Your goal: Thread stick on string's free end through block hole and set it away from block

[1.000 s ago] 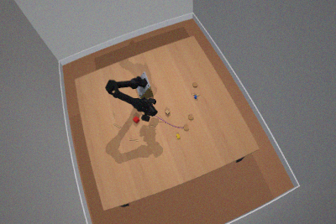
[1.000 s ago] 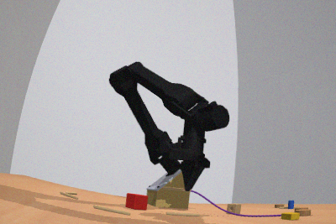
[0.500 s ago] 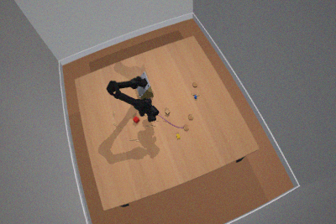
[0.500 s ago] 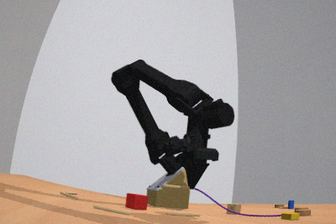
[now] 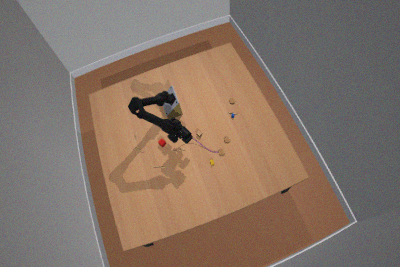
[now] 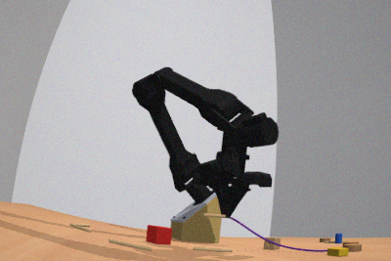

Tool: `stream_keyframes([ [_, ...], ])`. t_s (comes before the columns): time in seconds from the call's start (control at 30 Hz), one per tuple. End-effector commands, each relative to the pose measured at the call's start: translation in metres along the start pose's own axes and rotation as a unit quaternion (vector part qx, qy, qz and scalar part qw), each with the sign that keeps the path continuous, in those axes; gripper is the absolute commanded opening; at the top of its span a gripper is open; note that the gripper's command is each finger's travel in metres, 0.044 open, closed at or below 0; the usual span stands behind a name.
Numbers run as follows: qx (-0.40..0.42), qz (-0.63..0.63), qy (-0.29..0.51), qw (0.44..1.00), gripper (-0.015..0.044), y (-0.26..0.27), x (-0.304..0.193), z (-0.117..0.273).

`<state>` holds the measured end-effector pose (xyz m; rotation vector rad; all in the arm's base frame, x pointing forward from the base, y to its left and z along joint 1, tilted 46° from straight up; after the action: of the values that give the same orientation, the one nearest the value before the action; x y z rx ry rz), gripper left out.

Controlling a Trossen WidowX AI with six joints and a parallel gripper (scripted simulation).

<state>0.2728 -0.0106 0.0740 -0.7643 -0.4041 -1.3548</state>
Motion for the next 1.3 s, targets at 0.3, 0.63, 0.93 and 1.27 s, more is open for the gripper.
stream_keyframes([
  [0.3,-0.012,0.246,0.006,0.969,0.0,0.009,-0.003,0.006],
  [0.63,-0.019,0.426,0.013,0.904,0.0,0.015,-0.005,0.011],
  [0.93,-0.023,0.575,0.021,0.818,0.0,0.021,-0.007,0.015],
  [1.27,-0.026,0.72,0.031,0.693,0.0,0.026,-0.01,0.02],
])
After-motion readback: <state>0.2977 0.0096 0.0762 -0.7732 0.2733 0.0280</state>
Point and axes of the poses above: the point midway between the two fingers, 35 mm back from their tips, its own z axis back along the fingers, its own y axis across the jaws, x = y × z, the point moved 10 cm from there along z, back along the fingers, and after that the axes turned 10 degrees about -z, right-handed, at the moved point
